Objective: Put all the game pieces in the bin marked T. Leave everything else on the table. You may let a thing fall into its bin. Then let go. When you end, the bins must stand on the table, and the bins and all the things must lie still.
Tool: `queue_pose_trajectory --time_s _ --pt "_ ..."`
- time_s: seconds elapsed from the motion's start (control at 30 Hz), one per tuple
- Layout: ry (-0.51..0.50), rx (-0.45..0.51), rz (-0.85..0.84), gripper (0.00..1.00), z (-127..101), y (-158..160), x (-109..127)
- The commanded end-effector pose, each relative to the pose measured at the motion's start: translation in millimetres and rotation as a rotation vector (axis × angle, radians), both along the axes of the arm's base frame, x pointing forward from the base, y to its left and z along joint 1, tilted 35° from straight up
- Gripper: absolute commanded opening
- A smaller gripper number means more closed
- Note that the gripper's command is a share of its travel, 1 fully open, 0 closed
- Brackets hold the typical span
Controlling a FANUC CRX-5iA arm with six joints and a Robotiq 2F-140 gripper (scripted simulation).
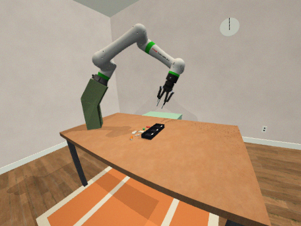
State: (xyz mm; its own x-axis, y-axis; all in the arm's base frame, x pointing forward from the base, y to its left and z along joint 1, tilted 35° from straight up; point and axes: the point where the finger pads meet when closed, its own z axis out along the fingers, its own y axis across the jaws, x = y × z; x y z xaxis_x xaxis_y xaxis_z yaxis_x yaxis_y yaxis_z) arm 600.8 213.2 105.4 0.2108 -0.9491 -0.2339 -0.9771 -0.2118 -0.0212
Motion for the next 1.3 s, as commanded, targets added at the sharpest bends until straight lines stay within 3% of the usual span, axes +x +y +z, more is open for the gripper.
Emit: queue_pose_trajectory --time_s 0.0,0.1,0.7,1.27 --pt "-0.054 0.053 0.138 0.05 -16 -9 -4" --pt "-0.060 0.059 0.153 0.05 -16 -9 -4" --pt "-0.345 0.167 0.620 0.05 -56 -48 -32" --pt "-0.648 0.104 1.001 0.05 -89 -94 -62"
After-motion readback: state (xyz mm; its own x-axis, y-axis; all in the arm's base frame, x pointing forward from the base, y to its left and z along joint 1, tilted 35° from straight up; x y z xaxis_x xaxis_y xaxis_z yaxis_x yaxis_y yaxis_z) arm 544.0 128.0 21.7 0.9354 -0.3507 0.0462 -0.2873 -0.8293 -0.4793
